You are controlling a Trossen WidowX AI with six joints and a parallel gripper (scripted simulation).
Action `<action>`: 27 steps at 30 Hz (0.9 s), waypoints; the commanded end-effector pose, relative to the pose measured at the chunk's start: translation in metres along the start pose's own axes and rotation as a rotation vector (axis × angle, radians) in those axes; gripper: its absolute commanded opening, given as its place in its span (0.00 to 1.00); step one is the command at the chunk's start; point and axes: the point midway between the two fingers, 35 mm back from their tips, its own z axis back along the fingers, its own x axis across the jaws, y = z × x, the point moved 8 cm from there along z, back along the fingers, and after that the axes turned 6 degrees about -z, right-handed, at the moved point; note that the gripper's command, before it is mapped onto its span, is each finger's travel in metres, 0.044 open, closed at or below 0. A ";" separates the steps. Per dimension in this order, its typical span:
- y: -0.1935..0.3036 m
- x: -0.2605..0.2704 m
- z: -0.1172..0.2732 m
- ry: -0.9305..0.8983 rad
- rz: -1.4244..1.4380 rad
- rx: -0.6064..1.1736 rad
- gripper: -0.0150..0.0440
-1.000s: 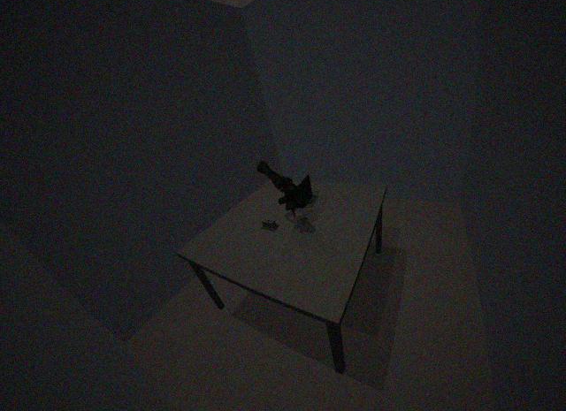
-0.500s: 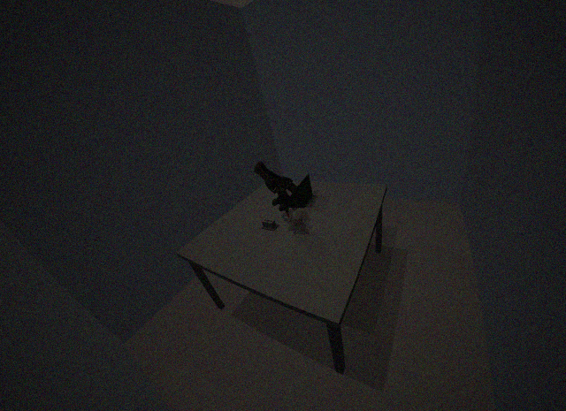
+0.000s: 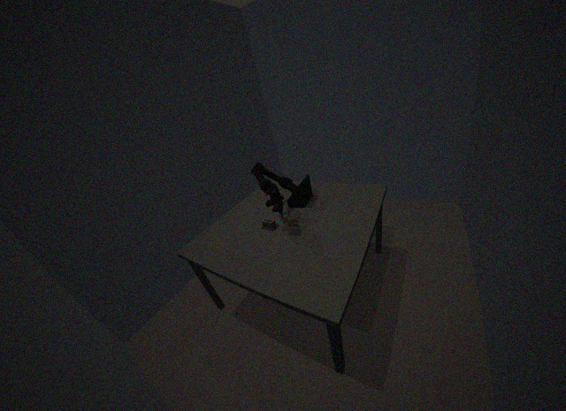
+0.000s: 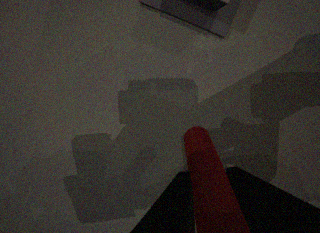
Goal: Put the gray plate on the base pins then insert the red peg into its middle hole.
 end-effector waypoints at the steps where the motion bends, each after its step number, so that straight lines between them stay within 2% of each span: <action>1: -0.012 0.001 0.001 -0.004 -0.002 -0.005 0.25; 27: -0.091 -0.006 0.001 0.003 -0.009 -0.023 0.25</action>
